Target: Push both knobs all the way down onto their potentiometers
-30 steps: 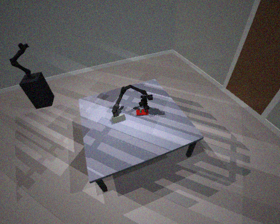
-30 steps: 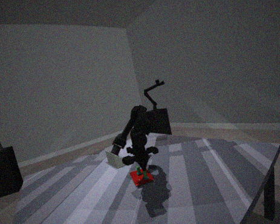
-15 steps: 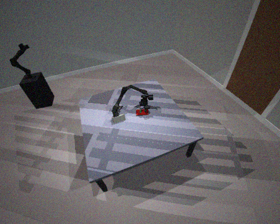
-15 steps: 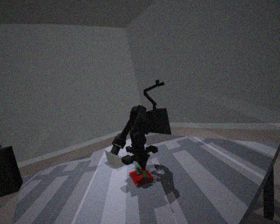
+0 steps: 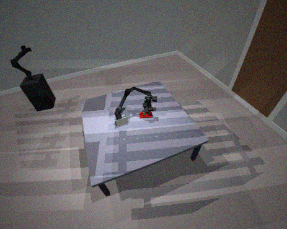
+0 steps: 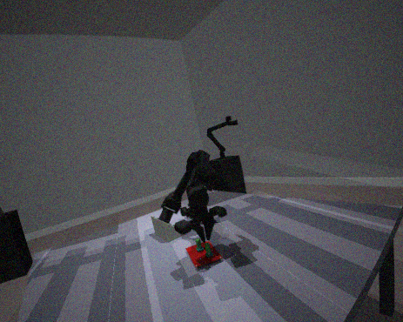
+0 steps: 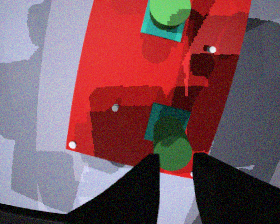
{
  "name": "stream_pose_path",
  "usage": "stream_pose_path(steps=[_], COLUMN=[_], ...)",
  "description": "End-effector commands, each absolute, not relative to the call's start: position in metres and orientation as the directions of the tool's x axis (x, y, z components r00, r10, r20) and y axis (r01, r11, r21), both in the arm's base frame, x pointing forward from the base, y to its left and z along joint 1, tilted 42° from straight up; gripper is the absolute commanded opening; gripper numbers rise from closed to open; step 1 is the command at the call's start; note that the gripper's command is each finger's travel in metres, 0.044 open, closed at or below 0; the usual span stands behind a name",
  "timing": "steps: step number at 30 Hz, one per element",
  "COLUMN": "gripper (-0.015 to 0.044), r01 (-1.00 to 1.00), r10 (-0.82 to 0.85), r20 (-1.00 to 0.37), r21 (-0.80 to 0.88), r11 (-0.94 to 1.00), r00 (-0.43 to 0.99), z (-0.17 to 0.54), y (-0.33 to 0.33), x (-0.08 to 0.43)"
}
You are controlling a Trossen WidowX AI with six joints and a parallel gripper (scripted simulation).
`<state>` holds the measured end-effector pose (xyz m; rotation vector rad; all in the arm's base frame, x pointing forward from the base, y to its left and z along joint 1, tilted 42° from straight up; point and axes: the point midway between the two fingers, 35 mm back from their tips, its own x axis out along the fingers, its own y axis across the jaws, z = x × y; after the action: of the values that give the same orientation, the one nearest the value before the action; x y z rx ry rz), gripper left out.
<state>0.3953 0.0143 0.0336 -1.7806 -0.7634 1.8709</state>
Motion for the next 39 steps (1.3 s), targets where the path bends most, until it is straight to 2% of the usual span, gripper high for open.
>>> stream_pose_path(steps=[1, 7, 12, 22, 39], gripper=[0.0158, 0.0315, 0.0440, 0.0440, 0.0440], r01=[0.055, 0.059, 0.070, 0.052, 0.052], r10=[0.658, 0.655, 0.648, 0.651, 0.652], r20=[-0.750, -0.752, -0.758, -0.755, -0.754], r21=[-0.661, -0.659, -0.652, -0.656, -0.656], r11=[-0.748, -0.750, -0.755, -0.753, -0.753], r00=[-0.071, -0.070, -0.070, -0.079, -0.079], z=[0.033, 0.036, 0.043, 0.048, 0.048], y=[0.015, 0.008, -0.013, -0.024, -0.024], x=[0.395, 0.382, 0.333, 0.216, 0.214])
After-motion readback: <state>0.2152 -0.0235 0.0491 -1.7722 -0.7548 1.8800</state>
